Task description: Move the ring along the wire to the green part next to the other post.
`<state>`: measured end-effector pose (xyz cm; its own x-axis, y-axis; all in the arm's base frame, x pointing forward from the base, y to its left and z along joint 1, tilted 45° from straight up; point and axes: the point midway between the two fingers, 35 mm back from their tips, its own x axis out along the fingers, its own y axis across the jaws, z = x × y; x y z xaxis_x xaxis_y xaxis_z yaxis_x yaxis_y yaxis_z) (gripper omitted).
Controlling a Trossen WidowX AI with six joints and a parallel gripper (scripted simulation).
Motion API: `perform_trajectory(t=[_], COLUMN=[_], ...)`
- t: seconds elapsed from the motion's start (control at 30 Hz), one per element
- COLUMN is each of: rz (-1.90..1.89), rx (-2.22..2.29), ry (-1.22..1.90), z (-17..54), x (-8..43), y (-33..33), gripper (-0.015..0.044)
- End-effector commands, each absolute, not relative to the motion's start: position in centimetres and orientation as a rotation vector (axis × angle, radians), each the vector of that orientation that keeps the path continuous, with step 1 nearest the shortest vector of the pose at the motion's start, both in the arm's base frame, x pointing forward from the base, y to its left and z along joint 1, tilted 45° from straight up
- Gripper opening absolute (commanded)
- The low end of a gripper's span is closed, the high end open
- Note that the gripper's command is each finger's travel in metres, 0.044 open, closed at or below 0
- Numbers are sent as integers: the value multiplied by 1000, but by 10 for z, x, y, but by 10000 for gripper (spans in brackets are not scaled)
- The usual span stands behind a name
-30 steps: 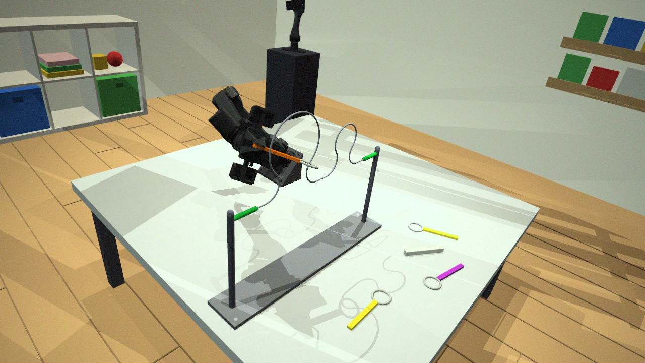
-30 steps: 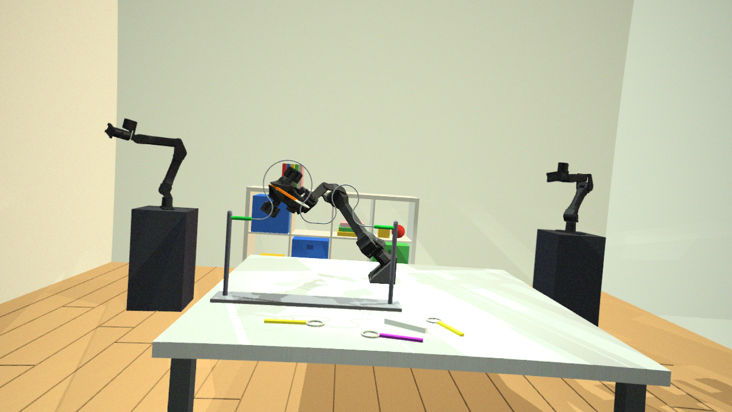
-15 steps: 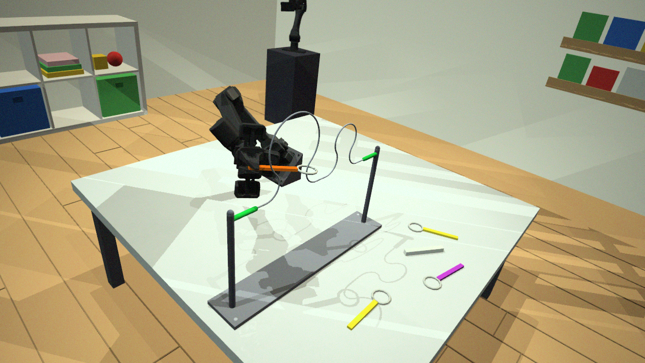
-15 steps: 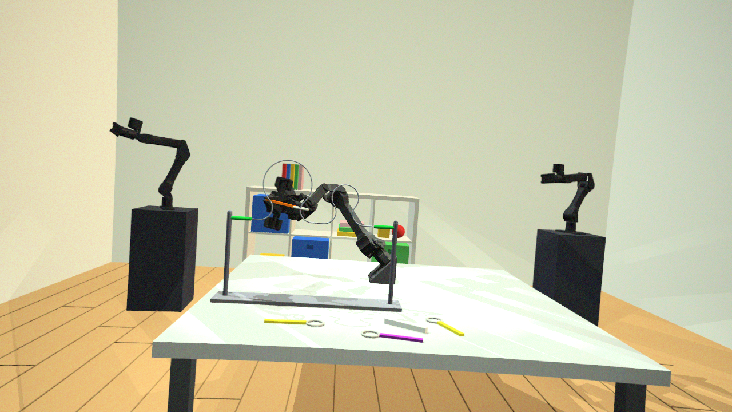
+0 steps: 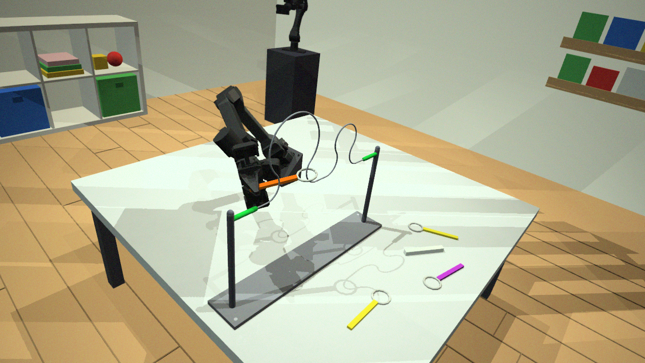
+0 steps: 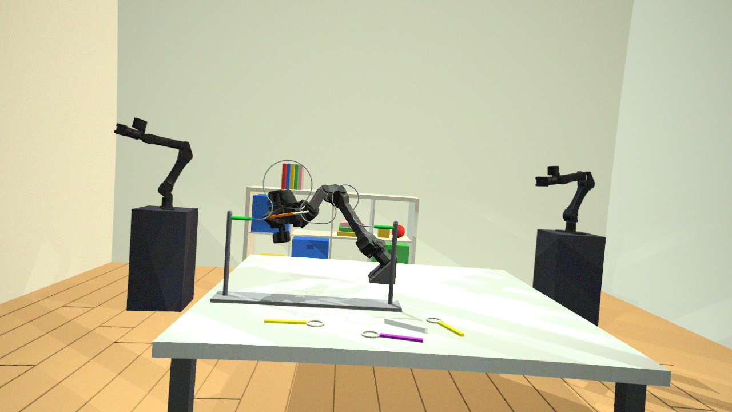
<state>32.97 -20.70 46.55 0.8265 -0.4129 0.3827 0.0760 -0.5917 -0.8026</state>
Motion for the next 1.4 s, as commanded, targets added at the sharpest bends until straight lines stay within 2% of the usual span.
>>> perform_trajectory(t=[0.0,0.67,1.37], rz=[-674,-577,-473], rx=[-2001,-1509,-1038], ry=[276,372,438], z=[452,378,307], x=[329,329,332], y=[-216,-231,-210], gripper=[-150,-150,-150])
